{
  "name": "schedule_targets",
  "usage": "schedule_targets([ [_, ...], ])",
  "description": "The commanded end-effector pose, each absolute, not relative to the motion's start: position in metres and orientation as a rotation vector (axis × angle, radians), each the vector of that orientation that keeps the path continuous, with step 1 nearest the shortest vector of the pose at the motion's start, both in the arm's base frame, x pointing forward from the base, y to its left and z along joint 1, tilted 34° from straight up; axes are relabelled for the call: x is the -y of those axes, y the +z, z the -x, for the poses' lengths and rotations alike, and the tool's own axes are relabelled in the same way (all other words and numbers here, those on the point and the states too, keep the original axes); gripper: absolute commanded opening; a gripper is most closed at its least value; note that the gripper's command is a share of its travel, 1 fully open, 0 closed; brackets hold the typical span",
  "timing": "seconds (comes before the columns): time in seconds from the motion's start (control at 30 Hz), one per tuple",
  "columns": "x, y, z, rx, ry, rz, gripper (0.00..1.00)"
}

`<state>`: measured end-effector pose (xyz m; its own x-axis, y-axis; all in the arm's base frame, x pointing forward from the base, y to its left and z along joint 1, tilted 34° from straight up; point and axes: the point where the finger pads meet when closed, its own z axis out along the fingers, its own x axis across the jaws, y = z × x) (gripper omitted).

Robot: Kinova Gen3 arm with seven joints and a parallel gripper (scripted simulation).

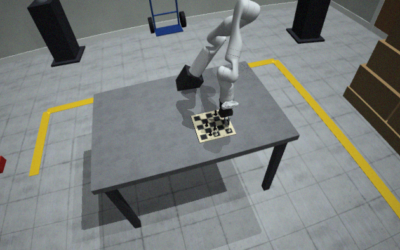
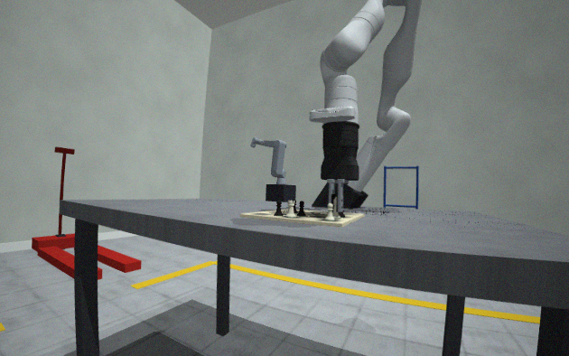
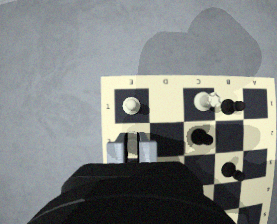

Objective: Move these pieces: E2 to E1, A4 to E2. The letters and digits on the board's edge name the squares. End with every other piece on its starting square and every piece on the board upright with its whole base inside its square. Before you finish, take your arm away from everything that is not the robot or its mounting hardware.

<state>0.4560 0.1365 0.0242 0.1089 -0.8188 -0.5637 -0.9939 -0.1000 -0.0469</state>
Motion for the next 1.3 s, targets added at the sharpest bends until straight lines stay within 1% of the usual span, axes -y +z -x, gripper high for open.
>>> schedule_targets([
  [0.0,-0.1359,0.0247,-0.4567,-1.763,0.563,1.977,0.00],
  [0.9,-0.1359,0.0247,-0.4567,-1.763,0.563,1.977,0.00],
  [0.93,-0.1359,0.0247,-0.4567,-1.763,0.563,1.977,0.15],
  [1.0,-0.1359,0.0247,-0.4567,-1.763,0.563,1.977,0.15],
  [1.03,-0.1359,0.0247,-0.4567,-1.763,0.563,1.977,0.29],
  [1.1,-0.1359,0.0247,-0.4567,-1.763,0.563,1.977,0.29],
  [1.13,-0.1359,0.0247,-0.4567,-1.763,0.563,1.977,0.44],
  [1.27,-0.1359,0.0247,-0.4567,-1.763,0.563,1.977,0.44],
])
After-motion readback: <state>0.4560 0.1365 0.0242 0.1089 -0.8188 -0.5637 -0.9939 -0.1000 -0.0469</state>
